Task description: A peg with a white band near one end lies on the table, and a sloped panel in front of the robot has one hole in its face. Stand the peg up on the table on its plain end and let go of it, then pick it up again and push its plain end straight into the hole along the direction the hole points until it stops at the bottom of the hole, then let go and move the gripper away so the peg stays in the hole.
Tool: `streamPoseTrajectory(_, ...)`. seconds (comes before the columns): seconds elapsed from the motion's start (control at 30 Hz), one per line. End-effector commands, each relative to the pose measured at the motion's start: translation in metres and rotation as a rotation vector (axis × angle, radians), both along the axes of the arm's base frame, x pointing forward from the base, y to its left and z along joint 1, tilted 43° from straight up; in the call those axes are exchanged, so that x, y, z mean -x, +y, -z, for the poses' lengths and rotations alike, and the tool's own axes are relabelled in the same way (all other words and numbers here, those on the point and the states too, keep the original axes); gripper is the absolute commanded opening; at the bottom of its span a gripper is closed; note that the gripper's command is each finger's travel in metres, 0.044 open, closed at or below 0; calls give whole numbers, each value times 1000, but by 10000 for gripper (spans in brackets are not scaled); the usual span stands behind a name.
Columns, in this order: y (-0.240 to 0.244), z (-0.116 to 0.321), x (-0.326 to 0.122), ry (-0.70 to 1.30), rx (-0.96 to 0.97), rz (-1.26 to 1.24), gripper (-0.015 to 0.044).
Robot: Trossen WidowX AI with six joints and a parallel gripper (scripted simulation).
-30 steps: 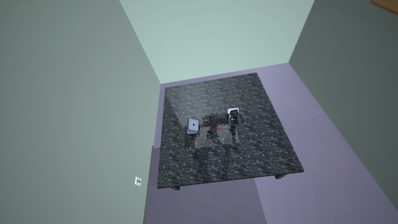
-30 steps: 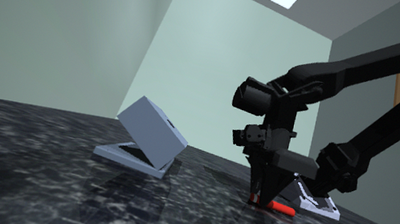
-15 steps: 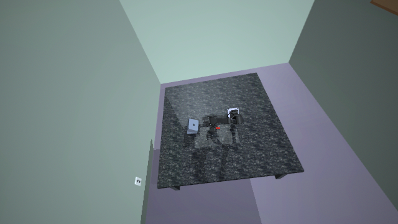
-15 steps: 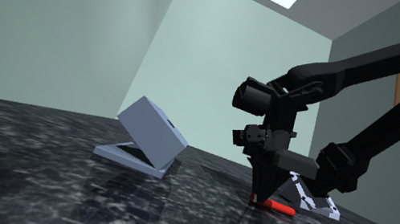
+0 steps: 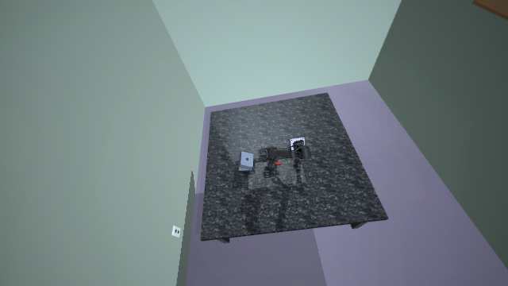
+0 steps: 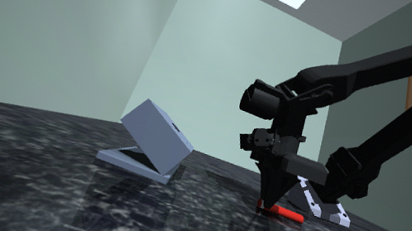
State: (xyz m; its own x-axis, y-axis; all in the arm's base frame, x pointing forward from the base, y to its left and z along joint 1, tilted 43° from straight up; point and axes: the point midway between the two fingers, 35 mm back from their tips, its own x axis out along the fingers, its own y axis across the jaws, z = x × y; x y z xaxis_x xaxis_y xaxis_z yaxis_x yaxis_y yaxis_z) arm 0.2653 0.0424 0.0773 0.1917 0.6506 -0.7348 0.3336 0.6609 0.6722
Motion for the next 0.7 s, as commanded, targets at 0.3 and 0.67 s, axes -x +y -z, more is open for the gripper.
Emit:
streamPoseTrajectory(0.3,-3,-6,5,-69,36,71,50)
streamPoseTrajectory(0.67,-5,-11,10,-132,68,136,50)
